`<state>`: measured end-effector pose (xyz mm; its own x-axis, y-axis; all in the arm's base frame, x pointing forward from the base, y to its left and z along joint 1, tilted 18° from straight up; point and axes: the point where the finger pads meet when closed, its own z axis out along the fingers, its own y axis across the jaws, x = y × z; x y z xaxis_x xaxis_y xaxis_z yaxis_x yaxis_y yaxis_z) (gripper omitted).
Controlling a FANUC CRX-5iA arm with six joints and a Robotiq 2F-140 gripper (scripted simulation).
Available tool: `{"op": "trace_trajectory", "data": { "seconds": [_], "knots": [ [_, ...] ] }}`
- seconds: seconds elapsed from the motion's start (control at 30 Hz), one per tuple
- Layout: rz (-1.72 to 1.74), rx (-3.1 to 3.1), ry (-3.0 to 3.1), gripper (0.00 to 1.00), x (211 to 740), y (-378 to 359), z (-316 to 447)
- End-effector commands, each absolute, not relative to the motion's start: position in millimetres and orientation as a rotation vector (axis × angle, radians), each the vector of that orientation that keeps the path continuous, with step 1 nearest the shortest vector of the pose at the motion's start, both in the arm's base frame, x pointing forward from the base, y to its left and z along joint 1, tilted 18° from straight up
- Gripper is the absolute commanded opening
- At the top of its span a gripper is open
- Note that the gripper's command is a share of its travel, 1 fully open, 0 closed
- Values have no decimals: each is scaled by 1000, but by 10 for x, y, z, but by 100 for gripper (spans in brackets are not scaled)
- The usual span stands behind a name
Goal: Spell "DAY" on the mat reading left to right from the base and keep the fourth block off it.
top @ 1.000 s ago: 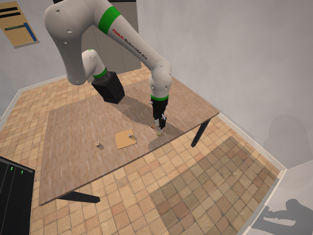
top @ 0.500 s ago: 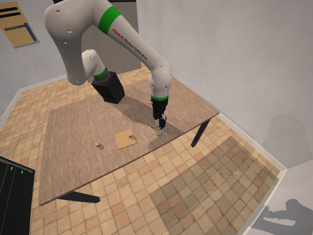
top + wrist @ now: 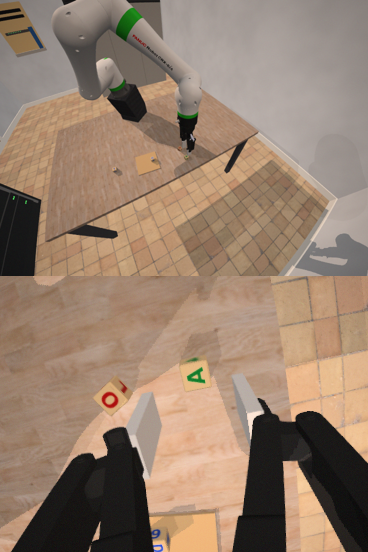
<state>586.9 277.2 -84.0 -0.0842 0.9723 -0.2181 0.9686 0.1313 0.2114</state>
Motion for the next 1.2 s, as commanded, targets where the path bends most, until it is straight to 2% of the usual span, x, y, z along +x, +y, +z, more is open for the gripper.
{"op": "trace_trajectory", "data": {
  "seconds": [0.0,1.17],
  "knots": [
    [18,1889,2111,37,5872,2772,-846],
    [18,1889,2111,37,5968,2694,-1234]
  ]
}}
